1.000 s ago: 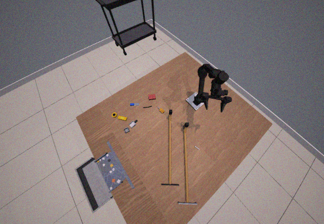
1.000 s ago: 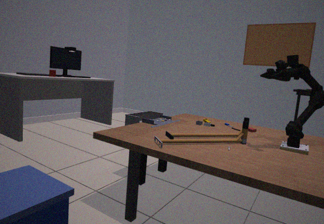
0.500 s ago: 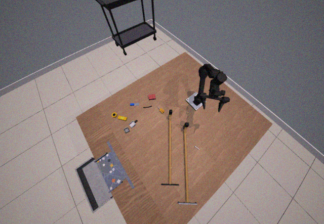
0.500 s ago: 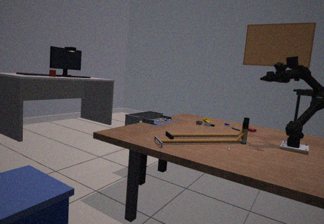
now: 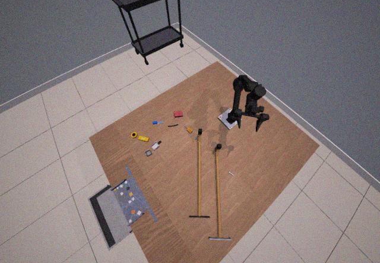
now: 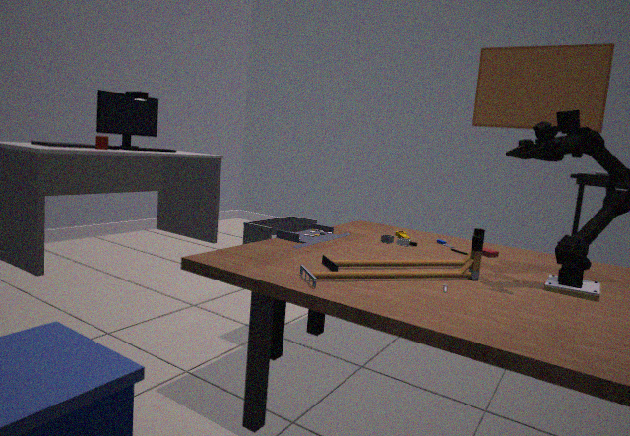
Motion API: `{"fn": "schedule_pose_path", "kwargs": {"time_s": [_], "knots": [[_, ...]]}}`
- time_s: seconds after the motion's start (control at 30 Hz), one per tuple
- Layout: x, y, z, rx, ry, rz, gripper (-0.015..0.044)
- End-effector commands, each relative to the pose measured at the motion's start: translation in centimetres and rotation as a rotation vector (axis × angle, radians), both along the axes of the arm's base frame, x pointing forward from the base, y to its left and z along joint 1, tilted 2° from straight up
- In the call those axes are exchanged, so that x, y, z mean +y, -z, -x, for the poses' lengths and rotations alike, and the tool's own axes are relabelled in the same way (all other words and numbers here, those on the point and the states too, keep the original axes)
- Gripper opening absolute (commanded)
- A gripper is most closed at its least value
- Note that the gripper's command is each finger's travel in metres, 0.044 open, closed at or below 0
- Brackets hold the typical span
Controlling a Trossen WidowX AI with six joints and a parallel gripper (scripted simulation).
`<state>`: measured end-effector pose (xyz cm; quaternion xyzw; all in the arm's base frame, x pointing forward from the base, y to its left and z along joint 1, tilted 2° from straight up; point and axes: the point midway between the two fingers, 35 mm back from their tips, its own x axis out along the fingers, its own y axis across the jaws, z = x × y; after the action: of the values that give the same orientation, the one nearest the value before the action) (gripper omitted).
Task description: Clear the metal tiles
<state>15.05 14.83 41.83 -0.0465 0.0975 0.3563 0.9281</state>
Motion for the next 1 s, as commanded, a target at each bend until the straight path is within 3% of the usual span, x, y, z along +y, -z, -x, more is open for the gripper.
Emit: {"fn": "schedule_pose_path", "kwargs": {"time_s": [0.0, 0.23, 0.97], "knots": [[0.0, 0.2, 0.0, 0.007, -0.002, 0.001, 0.044], [0.2, 0.0, 0.1, -0.003, -0.008, 0.003, 0.044], [4.3, -6.4, 2.1, -0.31, -0.168, 0.035, 0.044]]}}
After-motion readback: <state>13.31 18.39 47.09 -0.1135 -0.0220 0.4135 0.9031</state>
